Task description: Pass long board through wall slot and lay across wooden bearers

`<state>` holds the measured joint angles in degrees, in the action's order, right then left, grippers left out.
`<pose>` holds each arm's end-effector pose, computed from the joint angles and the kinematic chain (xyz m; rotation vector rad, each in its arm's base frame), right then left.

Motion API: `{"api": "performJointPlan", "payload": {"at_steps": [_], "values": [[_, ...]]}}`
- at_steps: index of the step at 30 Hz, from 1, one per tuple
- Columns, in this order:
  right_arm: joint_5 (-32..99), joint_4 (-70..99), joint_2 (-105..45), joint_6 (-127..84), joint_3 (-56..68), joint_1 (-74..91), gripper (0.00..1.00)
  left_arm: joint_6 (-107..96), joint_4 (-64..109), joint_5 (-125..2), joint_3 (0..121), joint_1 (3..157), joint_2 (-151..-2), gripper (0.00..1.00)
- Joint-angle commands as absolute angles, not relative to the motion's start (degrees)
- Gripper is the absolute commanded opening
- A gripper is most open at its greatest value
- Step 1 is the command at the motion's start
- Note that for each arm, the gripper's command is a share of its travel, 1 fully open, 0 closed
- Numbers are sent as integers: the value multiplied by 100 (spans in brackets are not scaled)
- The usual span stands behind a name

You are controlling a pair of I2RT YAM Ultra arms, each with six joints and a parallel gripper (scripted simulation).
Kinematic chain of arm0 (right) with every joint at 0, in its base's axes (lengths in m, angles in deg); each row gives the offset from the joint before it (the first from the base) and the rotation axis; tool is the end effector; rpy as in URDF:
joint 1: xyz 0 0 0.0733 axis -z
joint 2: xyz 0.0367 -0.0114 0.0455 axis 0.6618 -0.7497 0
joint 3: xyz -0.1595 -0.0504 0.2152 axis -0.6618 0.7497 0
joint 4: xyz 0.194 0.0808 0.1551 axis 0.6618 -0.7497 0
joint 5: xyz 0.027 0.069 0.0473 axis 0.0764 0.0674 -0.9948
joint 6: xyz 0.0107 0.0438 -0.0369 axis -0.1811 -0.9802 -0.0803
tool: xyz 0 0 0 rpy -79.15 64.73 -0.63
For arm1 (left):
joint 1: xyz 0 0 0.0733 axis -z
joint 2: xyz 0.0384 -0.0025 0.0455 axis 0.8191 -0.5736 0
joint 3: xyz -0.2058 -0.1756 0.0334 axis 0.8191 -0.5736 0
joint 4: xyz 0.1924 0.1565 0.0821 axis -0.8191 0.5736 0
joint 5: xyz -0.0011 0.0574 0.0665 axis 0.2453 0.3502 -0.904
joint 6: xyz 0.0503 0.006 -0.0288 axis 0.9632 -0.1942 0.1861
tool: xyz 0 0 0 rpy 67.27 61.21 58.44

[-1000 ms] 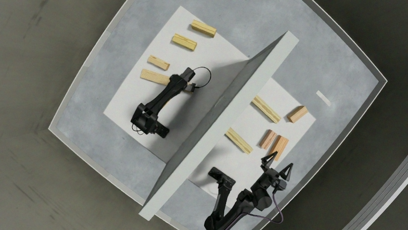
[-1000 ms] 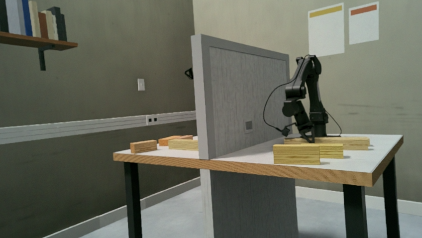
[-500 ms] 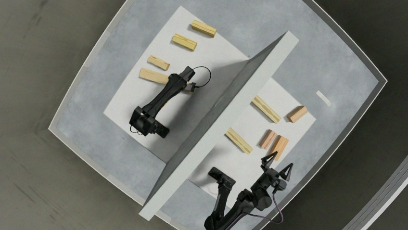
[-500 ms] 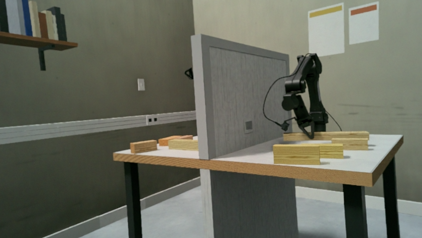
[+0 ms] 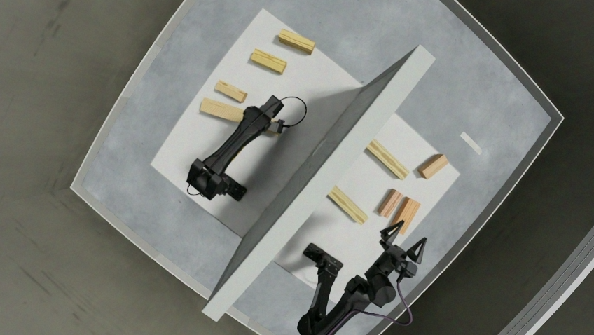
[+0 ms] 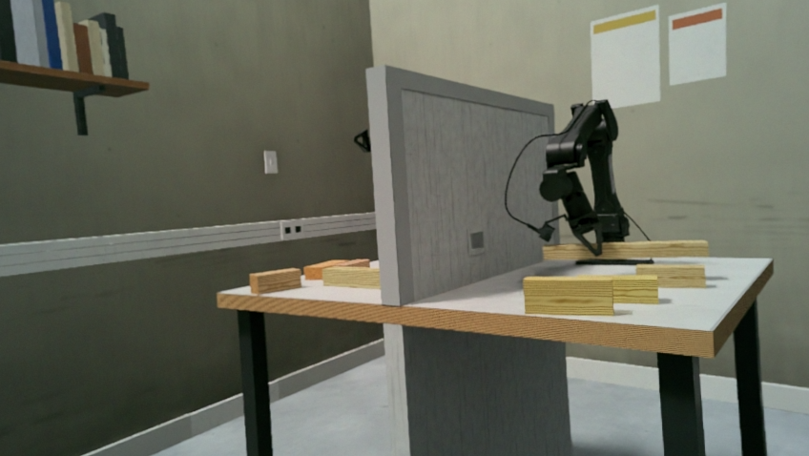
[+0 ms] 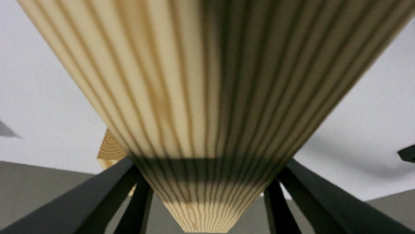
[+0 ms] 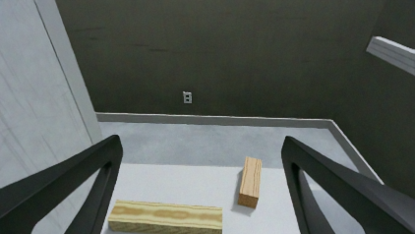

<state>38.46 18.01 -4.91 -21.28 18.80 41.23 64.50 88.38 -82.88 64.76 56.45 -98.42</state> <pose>0.2428 0.0015 0.4085 0.0043 1.5681 -0.0040 0.3226 0.0062 0.1998 -1.6523 -2.3220 -0.2988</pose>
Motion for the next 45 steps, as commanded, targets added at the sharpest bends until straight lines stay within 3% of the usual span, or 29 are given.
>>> {"api": "performJointPlan", "payload": {"at_steps": [1,5,45], "values": [[3874,1709,-341,-2121,1706,4187,100,6397,9221,-8543,6791,5741,-9564,0],[3874,1709,-341,-2121,1706,4187,100,6417,9194,-8547,6832,5703,-9590,0],[3874,1709,-341,-2121,1706,4187,100,-4993,10102,-5082,9034,4578,-10906,0]]}}
